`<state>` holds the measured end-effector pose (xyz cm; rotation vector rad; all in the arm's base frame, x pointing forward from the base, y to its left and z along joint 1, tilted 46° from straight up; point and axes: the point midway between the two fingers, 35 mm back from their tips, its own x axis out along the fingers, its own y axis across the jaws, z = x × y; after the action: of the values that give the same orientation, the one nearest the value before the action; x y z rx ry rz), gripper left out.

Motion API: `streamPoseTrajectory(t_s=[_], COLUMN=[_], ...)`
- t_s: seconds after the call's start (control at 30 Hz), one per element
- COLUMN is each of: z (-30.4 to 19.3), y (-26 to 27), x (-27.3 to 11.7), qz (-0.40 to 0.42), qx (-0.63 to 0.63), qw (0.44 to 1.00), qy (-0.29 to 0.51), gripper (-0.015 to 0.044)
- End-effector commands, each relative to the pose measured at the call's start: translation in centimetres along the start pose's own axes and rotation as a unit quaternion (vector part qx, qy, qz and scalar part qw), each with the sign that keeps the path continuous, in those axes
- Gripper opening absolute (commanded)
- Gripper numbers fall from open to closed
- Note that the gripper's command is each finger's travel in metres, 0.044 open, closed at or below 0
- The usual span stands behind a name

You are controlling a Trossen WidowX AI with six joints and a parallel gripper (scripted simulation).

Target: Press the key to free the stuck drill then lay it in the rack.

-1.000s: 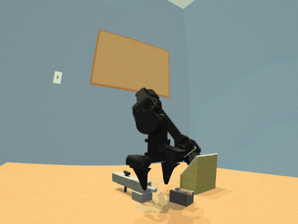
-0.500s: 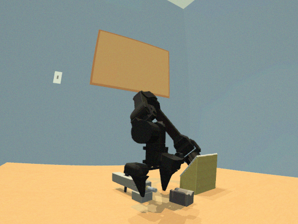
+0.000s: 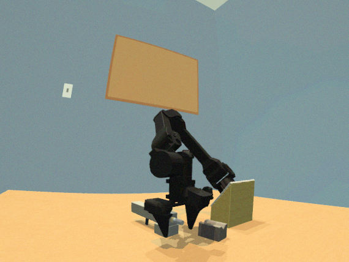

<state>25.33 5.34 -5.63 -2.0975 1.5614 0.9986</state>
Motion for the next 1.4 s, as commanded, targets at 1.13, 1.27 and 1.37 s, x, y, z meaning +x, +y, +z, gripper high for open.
streamPoseTrajectory(t_s=[1.13,1.27,1.37], z=[0.9,1.4,1.9], y=[0.2,0.1,0.1], x=[0.1,0.1,0.0], qz=[0.002,0.002,0.002], qx=[-0.005,-0.005,-0.005], qw=[1.0,1.0,1.0], qy=[0.002,0.002,0.002], gripper=[0.0,0.0,0.0])
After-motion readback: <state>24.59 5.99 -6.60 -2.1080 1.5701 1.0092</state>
